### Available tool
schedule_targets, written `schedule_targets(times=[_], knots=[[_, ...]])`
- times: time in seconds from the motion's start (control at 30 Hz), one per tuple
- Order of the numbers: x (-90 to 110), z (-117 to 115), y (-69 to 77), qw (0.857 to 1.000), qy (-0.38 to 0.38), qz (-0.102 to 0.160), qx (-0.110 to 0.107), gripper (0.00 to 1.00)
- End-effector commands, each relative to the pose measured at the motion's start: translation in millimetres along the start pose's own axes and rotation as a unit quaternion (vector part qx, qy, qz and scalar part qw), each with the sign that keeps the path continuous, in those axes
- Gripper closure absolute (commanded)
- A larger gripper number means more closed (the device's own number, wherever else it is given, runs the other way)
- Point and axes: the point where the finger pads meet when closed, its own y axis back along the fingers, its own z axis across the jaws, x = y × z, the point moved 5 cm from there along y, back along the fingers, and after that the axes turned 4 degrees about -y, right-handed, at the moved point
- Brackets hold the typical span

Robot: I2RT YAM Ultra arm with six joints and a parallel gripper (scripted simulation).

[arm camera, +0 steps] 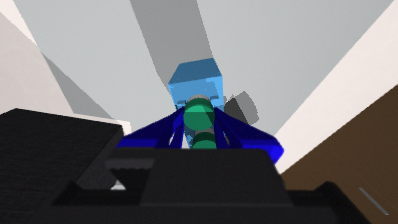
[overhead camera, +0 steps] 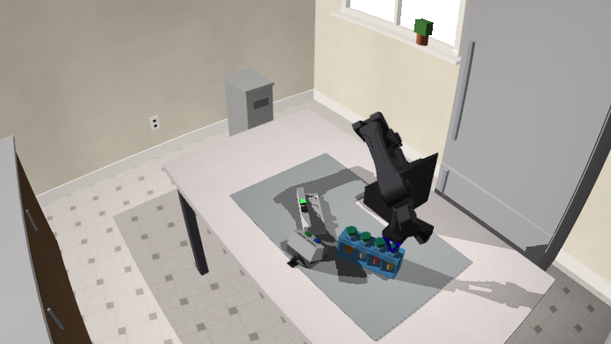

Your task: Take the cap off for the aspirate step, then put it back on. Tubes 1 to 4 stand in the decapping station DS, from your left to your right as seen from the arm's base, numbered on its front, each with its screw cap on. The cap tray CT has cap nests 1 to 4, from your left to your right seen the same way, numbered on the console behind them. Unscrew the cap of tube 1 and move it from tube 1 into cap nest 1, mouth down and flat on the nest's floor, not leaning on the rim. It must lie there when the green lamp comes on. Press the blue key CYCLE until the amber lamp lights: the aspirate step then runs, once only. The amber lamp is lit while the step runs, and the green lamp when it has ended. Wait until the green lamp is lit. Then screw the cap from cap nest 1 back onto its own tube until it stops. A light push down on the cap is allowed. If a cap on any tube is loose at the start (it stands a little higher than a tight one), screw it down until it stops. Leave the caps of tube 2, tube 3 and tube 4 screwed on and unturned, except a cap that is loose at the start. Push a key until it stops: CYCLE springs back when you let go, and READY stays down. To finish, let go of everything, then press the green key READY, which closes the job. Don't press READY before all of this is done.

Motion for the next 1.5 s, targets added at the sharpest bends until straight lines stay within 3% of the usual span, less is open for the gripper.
schedule_targets(times=[0.0,0.27,0.4,0.57,0.77,0.83,1.07,1.33,1.4,1.47], knots=[[-0.6,-1.6,4.9,1.0,0.002,-0.004,0.006,1.0],[-0.6,-1.6,4.9,1.0,0.002,-0.004,0.006,1.0],[-0.6,-1.6,4.7,0.995,-0.098,-0.004,0.005,1.0],[-0.6,-1.6,4.6,0.975,-0.222,-0.005,0.005,1.0],[-0.6,-1.6,4.3,0.931,-0.365,-0.005,0.004,1.0],[-0.6,-1.6,4.3,0.931,-0.365,-0.005,0.004,1.0],[-0.6,-1.6,4.1,0.853,-0.521,-0.006,0.003,1.0],[-0.6,-1.6,3.8,0.733,-0.68,-0.006,0.002,1.0],[-0.6,-1.6,3.8,0.733,-0.68,-0.006,0.002,1.0],[-0.5,-1.6,3.7,0.698,-0.716,-0.007,0.001,1.0]])
